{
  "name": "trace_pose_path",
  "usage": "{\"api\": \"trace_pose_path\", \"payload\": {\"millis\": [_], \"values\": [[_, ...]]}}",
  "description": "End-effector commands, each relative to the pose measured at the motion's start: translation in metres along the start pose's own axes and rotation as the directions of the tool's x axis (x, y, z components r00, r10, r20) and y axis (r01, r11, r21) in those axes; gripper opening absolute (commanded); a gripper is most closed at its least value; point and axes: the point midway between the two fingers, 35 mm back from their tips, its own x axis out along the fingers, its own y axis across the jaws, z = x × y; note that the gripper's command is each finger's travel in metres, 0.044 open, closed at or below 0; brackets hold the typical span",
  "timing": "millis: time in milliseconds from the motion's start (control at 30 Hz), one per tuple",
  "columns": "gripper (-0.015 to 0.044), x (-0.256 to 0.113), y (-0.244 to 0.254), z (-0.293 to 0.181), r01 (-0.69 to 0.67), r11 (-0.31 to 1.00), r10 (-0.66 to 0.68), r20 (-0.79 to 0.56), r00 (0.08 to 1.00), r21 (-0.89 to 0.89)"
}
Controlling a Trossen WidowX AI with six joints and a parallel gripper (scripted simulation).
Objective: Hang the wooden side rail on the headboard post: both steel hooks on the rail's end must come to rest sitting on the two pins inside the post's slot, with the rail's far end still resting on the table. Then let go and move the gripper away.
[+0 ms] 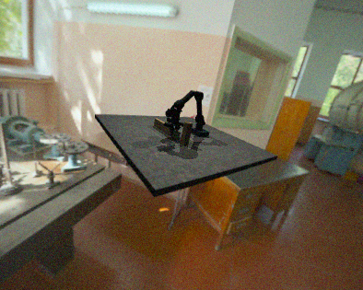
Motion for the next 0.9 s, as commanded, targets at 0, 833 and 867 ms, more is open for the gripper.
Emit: {"api": "trace_pose_path", "payload": {"millis": [0,833,867], "values": [[0.0000,-0.0057,0.0034,-0.0001,-0.016,1.000,0.016,0.002,1.000,-0.008],[0.0000,-0.0099,0.0033,-0.0001,-0.016,1.000,0.016,0.002,1.000,-0.008],[0.0000,-0.0101,0.0033,-0.0001,-0.016,1.000,0.016,0.002,1.000,-0.008]]}}
